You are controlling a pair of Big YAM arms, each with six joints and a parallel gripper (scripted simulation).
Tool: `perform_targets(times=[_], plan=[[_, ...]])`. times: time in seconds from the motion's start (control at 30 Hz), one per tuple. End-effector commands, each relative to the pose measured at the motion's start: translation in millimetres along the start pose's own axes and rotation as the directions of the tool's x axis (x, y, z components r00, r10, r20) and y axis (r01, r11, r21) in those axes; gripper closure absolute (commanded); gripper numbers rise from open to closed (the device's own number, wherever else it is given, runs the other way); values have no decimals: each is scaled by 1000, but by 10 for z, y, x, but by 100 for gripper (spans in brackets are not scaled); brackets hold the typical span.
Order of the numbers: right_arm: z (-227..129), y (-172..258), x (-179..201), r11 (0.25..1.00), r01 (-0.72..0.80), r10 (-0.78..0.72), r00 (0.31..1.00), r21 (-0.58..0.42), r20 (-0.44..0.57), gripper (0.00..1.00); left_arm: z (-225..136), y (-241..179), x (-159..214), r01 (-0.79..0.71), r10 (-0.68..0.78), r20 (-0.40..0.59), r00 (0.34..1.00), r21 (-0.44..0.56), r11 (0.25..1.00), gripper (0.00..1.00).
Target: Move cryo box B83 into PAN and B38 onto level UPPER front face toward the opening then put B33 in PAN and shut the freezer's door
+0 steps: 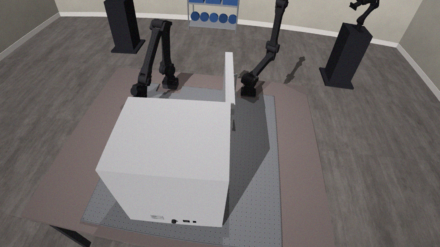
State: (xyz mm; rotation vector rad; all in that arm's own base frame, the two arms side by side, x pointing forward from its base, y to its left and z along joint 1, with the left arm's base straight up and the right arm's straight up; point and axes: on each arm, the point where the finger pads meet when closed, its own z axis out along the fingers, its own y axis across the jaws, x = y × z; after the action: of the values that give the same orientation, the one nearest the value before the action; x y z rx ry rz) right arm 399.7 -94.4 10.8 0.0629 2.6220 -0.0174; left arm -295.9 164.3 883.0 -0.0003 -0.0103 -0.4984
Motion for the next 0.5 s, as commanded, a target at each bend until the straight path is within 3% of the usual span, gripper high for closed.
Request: perform_targets(times=[0.0,0.47], plan=[[-26,-38,-164,1000,3,-3,999,6,33,0,7,7,135,12,-13,-37,999,-2,1000,100],[-278,-108,-419,1000,5,-6,998,16,63,0,7,7,135,12,-13,-37,999,-2,1000,100]])
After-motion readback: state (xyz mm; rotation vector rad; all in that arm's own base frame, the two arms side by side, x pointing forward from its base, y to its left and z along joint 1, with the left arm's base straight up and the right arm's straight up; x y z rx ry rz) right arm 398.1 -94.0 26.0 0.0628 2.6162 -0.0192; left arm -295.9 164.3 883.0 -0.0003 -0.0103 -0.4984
